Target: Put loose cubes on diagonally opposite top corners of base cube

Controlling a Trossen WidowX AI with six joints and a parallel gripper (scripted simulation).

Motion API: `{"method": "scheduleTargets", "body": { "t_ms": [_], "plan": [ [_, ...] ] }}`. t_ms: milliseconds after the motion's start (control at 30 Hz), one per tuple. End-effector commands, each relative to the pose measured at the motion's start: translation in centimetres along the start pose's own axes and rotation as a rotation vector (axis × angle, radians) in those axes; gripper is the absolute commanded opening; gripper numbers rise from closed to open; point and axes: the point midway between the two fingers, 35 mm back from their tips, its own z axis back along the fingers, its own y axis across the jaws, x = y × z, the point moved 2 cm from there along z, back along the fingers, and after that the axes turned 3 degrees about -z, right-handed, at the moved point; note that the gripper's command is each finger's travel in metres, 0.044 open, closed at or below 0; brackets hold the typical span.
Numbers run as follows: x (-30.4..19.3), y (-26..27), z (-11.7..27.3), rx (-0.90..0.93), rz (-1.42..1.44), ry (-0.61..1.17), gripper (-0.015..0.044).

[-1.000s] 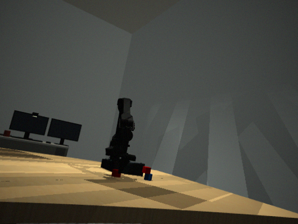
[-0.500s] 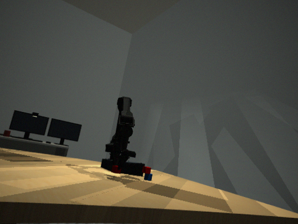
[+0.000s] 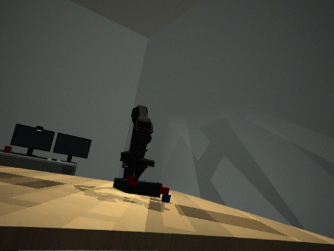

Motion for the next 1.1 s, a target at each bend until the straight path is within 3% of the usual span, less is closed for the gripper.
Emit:
{"method": "scheduleTargets", "body": {
  "t_ms": [0,533,1067],
  "plan": [
    [0.0,0.2,1.3,0.002,-0.008,-0.004,0.0105],
    [-0.5,0.0,4.9,-0.006,-0.014,0.01,0.0105],
    [-5.3,1.6,4.8,0.003,0.63,0.01,0.0105]
  ]
}}
